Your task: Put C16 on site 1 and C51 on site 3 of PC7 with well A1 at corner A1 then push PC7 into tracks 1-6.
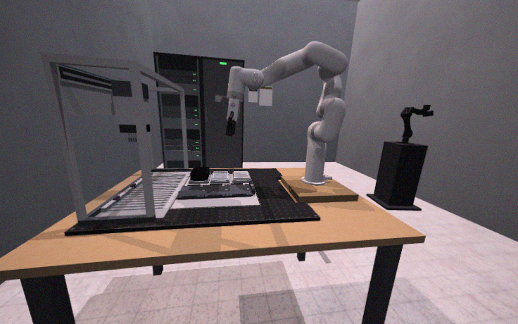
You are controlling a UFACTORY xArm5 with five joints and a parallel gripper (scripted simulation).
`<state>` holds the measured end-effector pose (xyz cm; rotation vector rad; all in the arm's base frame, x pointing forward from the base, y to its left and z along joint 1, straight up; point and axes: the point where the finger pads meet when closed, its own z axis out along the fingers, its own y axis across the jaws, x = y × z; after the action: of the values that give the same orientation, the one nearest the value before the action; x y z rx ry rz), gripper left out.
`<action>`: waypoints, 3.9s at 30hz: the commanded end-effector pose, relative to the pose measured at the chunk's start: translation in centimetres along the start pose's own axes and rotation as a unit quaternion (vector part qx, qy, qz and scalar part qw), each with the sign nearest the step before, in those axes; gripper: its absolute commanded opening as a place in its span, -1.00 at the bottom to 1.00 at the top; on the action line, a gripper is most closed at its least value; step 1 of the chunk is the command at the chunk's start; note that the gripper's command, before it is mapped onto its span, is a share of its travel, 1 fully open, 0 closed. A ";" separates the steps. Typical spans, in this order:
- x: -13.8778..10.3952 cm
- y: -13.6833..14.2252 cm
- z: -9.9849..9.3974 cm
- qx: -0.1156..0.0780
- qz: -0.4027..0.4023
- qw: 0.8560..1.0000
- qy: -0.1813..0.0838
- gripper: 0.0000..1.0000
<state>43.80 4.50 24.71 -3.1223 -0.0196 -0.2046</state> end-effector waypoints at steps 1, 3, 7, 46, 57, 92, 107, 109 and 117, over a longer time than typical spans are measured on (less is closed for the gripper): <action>-0.9 1.4 -0.3 -0.005 0.003 0.999 -0.031 1.00; -1.6 2.2 -0.5 -0.005 0.003 0.999 -0.031 1.00; -1.1 2.9 0.0 -0.003 -0.030 0.999 -0.032 1.00; 12.8 7.8 9.3 0.031 -0.575 0.817 -0.046 1.00; 15.9 8.9 11.4 0.039 -0.690 0.721 -0.047 1.00; 15.6 9.0 13.9 0.043 -0.748 0.660 -0.048 1.00; 15.3 9.0 16.0 0.043 -0.748 0.660 -0.048 1.00; 15.3 9.0 16.3 0.043 -0.748 0.660 -0.048 1.00; 15.1 9.0 17.3 0.043 -0.748 0.660 -0.048 1.00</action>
<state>61.03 -4.09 9.37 -2.0627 -2.3675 0.0019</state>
